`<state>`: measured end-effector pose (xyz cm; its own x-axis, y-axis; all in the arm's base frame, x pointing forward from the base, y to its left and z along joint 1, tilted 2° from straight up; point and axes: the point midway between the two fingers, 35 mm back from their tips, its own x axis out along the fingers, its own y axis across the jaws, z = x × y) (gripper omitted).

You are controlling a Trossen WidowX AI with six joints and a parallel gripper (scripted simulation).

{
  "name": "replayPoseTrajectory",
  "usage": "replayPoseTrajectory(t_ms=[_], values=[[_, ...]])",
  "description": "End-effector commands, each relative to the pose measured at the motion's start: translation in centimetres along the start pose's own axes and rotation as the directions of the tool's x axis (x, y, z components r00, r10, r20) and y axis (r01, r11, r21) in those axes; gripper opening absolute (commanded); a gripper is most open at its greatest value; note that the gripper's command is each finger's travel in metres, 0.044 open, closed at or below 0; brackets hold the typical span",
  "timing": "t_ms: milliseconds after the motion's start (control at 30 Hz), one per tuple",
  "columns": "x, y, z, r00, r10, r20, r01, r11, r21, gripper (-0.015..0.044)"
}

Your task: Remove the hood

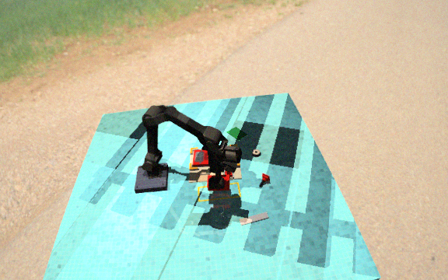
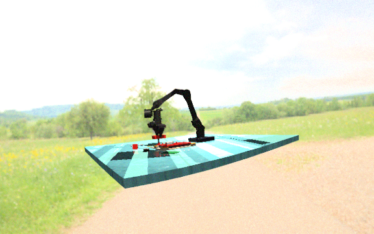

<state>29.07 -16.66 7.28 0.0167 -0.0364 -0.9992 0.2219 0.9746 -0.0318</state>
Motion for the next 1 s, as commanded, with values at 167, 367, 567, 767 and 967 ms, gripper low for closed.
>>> replayPoseTrajectory(t_ms=[167, 367, 567, 767, 967], values=[[0.7, 0.0, -0.1, 1.0, -0.001, -0.004, 0.001, 1.0, -0.004, 0.0], [1.1, 0.0, -0.1, 1.0, -0.001, -0.004, 0.001, 1.0, -0.004, 0.0], [1.5, 0.0, -0.2, 1.0, -0.001, -0.004, 0.001, 1.0, -0.004, 0.0], [1.9, 0.0, -0.2, 1.0, -0.001, -0.004, 0.001, 1.0, -0.004, 0.0], [2.2, 0.0, -0.2, 1.0, -0.001, -0.004, 0.001, 1.0, -0.004, 0.0]])
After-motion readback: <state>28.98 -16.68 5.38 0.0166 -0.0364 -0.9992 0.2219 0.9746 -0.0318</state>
